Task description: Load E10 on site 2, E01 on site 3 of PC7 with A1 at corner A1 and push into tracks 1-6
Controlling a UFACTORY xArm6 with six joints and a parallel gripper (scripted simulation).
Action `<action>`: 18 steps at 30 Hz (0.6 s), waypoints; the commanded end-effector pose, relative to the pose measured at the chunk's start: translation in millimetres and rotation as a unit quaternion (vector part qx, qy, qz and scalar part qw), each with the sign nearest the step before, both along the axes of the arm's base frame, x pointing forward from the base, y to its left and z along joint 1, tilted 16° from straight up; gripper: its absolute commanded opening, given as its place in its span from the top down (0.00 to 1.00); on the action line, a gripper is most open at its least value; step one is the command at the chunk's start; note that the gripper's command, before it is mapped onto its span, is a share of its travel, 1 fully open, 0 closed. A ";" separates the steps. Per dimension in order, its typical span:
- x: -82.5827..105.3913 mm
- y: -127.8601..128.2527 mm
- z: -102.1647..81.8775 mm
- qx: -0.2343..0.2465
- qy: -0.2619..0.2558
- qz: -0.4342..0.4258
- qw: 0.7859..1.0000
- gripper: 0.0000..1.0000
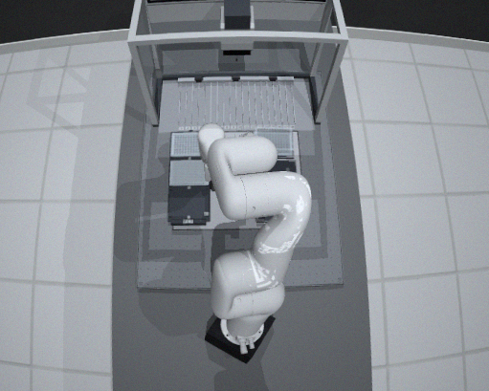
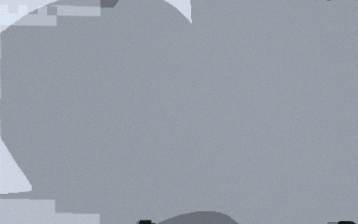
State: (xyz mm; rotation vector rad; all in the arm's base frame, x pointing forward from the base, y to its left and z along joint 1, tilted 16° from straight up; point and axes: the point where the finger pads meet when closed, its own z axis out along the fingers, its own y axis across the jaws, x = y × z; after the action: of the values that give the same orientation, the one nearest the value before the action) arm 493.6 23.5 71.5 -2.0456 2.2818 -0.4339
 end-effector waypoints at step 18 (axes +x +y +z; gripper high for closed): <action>-0.1 -9.4 2.8 0.000 -0.002 0.000 1.000 0.00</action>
State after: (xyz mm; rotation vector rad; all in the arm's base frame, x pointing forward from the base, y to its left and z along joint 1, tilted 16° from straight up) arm 492.5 14.9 72.8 -2.0454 2.2819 -0.4342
